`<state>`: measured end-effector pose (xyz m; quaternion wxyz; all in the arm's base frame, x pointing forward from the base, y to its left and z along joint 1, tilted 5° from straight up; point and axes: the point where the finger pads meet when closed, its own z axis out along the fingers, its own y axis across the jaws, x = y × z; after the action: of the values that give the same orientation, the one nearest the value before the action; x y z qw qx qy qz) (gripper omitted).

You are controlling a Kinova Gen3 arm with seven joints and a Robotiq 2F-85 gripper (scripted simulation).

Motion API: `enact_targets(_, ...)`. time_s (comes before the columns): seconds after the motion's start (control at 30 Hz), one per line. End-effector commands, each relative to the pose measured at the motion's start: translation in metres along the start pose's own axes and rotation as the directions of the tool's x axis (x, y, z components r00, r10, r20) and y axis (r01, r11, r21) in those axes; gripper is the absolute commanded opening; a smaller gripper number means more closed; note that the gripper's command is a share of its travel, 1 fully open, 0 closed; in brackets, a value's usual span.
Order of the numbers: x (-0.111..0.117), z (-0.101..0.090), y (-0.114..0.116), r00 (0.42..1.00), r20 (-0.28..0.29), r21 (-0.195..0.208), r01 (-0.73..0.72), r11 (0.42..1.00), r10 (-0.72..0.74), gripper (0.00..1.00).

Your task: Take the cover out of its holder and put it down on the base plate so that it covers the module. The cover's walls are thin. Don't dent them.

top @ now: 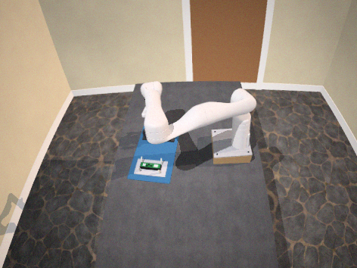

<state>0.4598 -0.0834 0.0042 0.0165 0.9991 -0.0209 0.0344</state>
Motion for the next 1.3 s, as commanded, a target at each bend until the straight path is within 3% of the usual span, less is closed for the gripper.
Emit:
enact_targets(0.0, 0.0005, -0.0007, 0.0000, 1.000, -0.002, 0.000, 0.000, 1.000, 0.000, 0.70)
enact_targets(0.3, 0.0005, -0.0007, 0.0000, 1.000, -0.002, 0.000, 0.000, 1.000, 0.000, 0.70)
enact_targets(0.33, 0.0005, -0.0007, 0.0000, 1.000, -0.002, 0.000, 0.000, 1.000, 0.000, 0.00)
enact_targets(1.27, 0.0007, -0.0009, 0.0014, 1.000, -0.003, -0.002, -0.002, 1.000, 0.002, 0.00)
